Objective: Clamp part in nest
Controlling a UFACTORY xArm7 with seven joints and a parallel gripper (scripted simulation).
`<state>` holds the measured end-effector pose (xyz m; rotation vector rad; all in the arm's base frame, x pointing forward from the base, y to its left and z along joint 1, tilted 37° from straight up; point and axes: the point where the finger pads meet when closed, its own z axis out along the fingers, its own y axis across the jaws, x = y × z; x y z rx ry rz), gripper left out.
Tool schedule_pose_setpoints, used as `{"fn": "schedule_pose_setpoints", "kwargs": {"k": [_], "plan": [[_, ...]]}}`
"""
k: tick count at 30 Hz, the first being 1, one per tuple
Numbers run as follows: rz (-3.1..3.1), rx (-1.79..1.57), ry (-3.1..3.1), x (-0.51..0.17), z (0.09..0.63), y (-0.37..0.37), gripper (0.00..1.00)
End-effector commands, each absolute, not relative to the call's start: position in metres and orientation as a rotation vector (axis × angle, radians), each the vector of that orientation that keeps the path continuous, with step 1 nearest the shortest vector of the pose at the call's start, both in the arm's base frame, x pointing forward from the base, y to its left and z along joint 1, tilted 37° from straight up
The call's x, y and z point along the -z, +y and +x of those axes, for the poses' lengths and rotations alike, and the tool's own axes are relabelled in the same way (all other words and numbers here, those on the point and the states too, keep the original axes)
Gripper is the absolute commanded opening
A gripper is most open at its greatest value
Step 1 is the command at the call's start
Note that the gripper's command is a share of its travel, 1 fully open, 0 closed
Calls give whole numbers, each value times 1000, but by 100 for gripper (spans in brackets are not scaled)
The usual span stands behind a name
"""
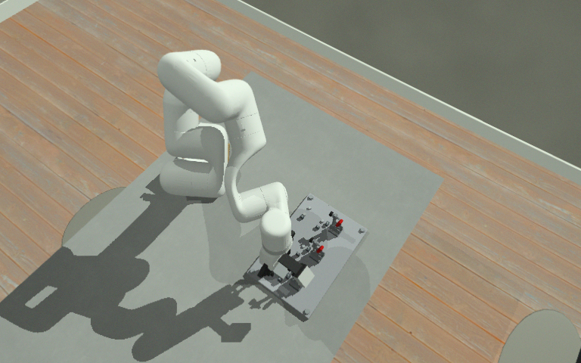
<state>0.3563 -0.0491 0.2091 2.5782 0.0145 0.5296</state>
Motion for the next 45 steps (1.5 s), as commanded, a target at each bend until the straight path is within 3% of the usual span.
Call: {"fn": "schedule_pose_setpoints", "kwargs": {"k": [1, 45], "plan": [[2578, -533, 16, -210, 357, -48, 0], [2578, -533, 16, -196, 364, -57, 0]]}}
